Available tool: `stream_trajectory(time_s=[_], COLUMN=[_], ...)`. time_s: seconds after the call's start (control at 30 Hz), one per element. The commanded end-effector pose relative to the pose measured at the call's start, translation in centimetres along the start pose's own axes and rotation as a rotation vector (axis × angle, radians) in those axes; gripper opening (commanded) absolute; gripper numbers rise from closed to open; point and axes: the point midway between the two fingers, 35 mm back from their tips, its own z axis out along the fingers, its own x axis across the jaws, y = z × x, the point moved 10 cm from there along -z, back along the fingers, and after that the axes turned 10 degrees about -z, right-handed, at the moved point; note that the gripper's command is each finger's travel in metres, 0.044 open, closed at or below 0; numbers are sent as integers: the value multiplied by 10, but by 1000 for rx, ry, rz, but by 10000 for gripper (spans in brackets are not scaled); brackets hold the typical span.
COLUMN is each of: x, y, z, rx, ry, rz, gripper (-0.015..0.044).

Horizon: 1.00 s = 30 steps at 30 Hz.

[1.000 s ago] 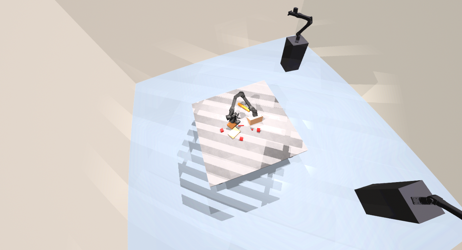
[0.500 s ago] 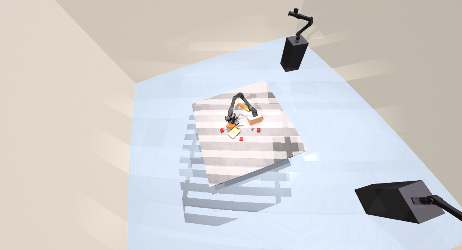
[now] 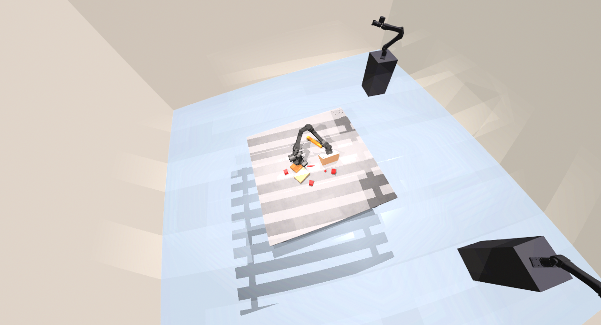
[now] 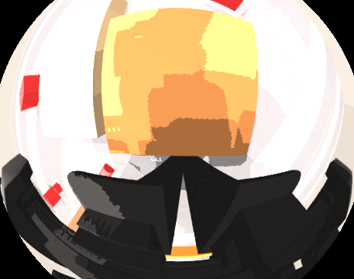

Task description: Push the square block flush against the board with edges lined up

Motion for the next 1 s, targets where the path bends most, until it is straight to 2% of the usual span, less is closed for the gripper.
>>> stream_trajectory(time_s=[0.0,0.33,0.97], x=[0,0,3], y=[7,15,-15], z=[2,3,3], rx=[0,0,1], ry=[5,5,5], rz=[4,5,3], gripper=[0,0,0])
